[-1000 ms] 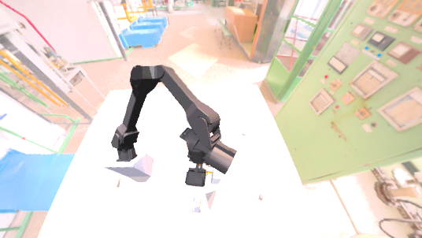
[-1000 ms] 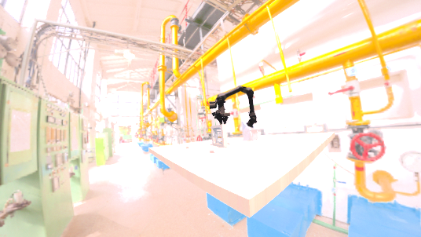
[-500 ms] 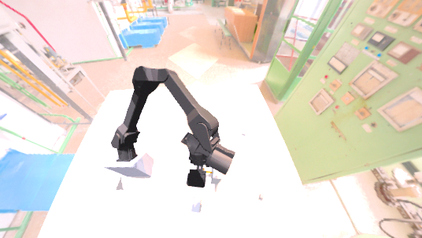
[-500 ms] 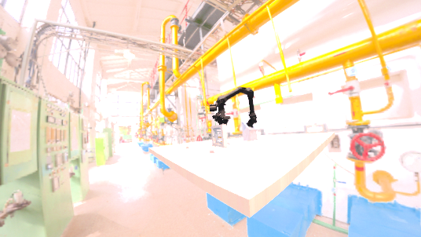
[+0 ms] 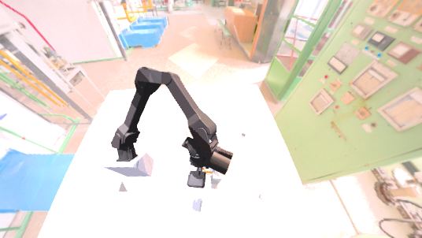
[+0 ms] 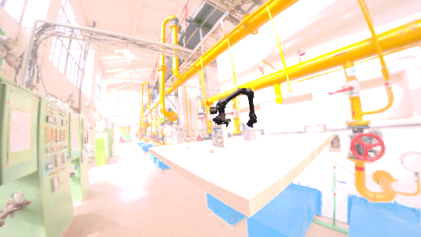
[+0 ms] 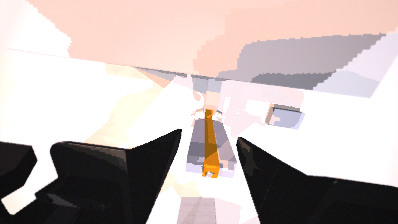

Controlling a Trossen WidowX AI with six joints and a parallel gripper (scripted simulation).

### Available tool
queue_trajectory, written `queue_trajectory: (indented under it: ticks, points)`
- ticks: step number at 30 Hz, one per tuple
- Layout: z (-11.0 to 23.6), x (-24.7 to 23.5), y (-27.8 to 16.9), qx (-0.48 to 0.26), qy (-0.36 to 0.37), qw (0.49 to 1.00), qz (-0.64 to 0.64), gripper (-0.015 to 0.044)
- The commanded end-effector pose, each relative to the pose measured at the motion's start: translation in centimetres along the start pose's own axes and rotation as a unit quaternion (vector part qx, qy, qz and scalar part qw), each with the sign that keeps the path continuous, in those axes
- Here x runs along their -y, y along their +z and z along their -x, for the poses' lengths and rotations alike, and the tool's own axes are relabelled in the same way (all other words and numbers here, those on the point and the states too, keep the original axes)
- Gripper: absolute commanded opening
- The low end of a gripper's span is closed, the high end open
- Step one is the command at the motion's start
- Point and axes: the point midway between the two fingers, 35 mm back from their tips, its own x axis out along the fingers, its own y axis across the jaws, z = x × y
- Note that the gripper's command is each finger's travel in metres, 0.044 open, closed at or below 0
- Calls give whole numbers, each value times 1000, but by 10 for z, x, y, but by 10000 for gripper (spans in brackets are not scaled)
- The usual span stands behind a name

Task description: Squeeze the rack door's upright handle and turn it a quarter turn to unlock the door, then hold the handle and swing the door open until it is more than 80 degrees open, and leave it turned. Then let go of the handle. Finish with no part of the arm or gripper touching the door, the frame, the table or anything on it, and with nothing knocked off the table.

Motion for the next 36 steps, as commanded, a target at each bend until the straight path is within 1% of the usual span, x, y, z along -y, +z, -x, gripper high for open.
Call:
queue_trajectory:
  ticks: [1,4,11,24,28,36]
  points:
    - [-5,0,-1,0,3,1000,-4,282]
    - [-7,0,-2,0,3,1000,-4,282]
    - [-7,0,-2,0,3,1000,-4,98]
    - [-7,0,-2,0,3,1000,-4,11]
    - [-7,0,-2,0,3,1000,-8,10]
    - [-7,0,-2,0,3,982,-187,10]
